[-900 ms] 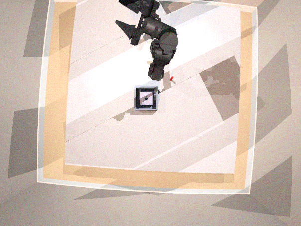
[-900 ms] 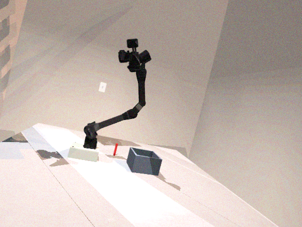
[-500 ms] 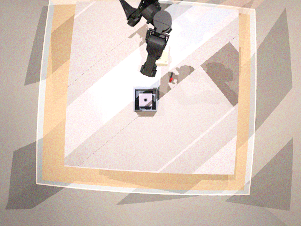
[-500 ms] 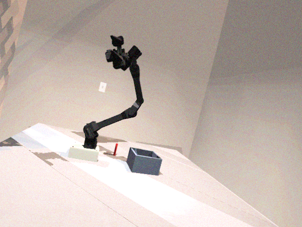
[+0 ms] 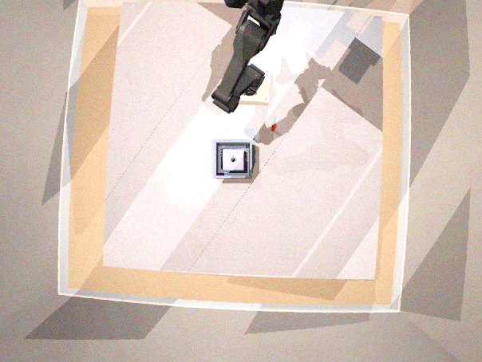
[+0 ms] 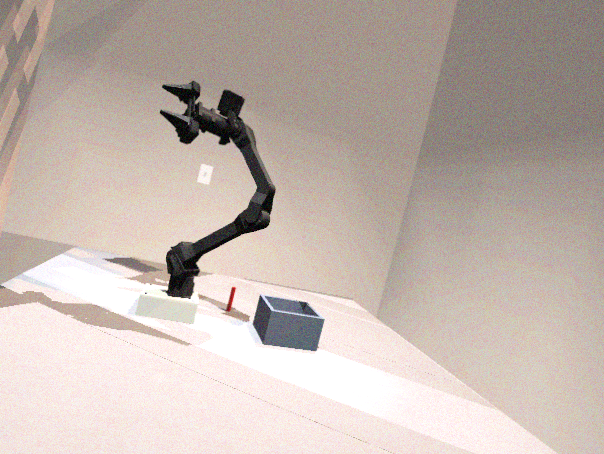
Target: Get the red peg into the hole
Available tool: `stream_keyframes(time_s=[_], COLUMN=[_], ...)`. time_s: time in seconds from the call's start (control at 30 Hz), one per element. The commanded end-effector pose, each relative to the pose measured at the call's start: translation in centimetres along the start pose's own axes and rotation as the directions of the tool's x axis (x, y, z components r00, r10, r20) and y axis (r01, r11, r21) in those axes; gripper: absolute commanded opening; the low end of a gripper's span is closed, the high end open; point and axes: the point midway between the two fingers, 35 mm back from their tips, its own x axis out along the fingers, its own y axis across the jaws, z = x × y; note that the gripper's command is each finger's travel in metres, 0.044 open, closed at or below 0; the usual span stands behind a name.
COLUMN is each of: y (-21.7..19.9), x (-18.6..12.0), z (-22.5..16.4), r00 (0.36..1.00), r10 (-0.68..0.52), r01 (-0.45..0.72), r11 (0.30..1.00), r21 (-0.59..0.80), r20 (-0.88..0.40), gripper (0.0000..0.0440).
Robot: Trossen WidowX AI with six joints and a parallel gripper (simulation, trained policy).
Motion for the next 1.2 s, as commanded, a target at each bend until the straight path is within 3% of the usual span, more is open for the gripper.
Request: stream_keyframes(time_s=[0.0, 0.23, 0.5, 0.83, 1.17], y=[0.2, 0.5, 0.3, -1.1, -4.3], x=[0.8, 0.8, -1.3, -6.9, -14.6], z=[3.6, 10.7, 18.5, 26.7, 32.2], r00=[0.993, 0.936, 0.805, 0.561, 0.267], r10=[0.019, 0.055, 0.073, 0.045, -0.052], r01=[-0.021, -0.071, -0.114, -0.138, -0.157], r11=[1.000, 0.997, 0.993, 0.990, 0.983], r21=[0.020, 0.034, 0.032, 0.040, 0.097], r20=[0.116, 0.348, 0.589, 0.827, 0.962], gripper=[0.0435, 0.0437, 0.0440, 0.0440, 0.0440])
